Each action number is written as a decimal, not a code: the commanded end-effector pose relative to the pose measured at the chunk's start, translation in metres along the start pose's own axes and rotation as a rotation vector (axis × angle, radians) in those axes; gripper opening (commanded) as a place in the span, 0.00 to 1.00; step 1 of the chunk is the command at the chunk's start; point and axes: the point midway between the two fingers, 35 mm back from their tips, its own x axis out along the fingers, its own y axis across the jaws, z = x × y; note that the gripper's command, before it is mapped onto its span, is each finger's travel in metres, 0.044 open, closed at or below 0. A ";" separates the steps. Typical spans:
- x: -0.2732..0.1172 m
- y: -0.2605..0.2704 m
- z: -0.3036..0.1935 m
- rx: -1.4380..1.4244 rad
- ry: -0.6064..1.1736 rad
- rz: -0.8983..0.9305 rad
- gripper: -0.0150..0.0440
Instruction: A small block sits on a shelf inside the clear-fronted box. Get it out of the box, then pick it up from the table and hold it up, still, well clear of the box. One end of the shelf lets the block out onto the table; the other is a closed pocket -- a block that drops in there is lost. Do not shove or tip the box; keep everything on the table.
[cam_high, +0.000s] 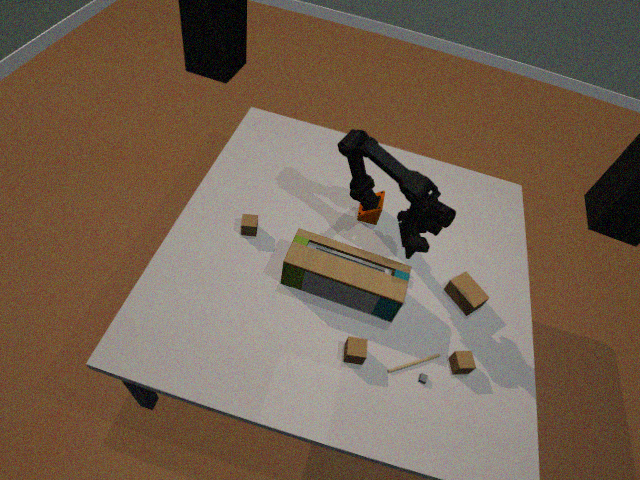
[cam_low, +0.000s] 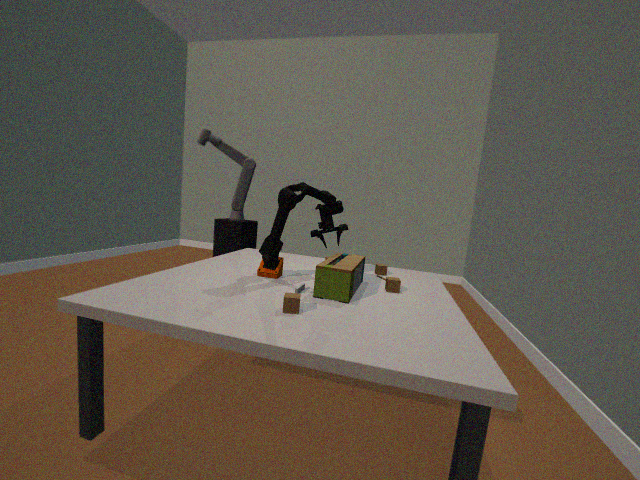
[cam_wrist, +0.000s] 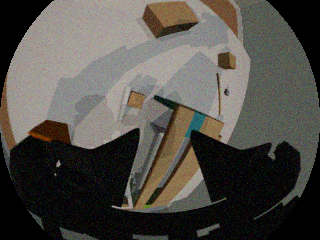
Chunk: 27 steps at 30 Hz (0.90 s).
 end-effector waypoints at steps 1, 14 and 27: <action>-0.005 0.007 0.012 -0.952 0.130 -0.026 0.74; -0.006 0.009 0.015 -1.297 0.173 -0.009 0.74; 0.003 0.010 0.016 -1.297 0.173 -0.009 0.74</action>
